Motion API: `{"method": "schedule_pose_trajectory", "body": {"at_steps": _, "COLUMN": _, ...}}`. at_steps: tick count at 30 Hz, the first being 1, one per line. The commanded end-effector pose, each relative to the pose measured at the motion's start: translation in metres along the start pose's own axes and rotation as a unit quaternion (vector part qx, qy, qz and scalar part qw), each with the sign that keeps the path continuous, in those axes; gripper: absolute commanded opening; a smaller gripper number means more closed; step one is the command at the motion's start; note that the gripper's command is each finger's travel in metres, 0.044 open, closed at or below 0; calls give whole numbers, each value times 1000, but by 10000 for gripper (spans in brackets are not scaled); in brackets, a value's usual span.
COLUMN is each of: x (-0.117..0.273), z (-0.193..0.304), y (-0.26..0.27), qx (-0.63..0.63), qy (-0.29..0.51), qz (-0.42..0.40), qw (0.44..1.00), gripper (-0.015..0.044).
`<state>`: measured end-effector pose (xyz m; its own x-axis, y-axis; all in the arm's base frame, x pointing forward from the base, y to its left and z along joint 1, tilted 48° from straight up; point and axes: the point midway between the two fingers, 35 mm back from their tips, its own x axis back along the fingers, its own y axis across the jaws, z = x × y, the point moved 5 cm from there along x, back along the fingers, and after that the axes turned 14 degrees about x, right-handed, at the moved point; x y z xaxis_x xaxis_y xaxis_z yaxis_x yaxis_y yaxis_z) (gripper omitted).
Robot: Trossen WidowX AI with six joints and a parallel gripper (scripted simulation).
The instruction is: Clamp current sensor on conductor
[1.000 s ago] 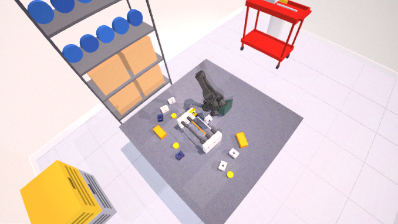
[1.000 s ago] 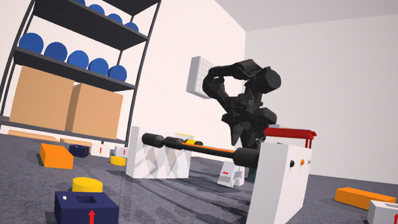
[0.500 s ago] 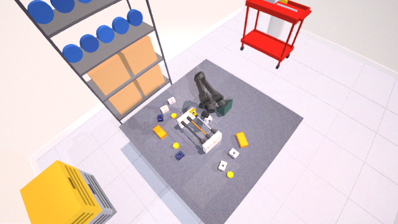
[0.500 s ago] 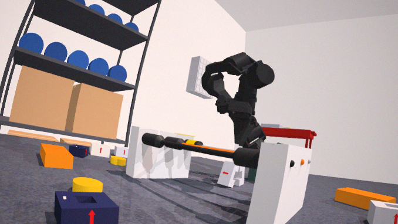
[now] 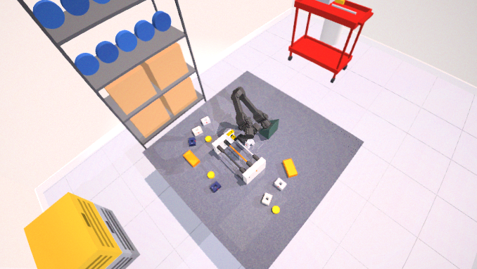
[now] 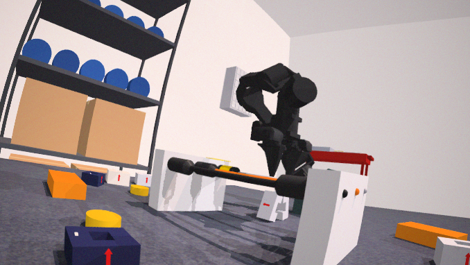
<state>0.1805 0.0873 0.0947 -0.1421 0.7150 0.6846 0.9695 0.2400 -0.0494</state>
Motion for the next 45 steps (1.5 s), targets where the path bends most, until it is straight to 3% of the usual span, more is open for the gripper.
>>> {"method": "schedule_pose_trajectory", "body": {"at_steps": 1, "x": -9, "z": 0, "y": -1, "qx": 1, "qy": -3, "qz": 2, "qw": 1000, "gripper": 320}}
{"method": "schedule_pose_trajectory", "body": {"at_steps": 25, "x": -45, "z": -2, "y": -2, "qx": 0, "qy": -6, "qz": 3, "qw": 1000, "gripper": 320}}
{"method": "schedule_pose_trajectory", "body": {"at_steps": 43, "x": -41, "z": -1, "y": -1, "qx": -2, "qy": -3, "qz": 2, "qw": 1000, "gripper": 200}}
{"method": "schedule_pose_trajectory", "body": {"at_steps": 45, "x": -38, "z": -1, "y": 0, "qx": -2, "qy": -2, "qz": 2, "qw": 1000, "gripper": 148}}
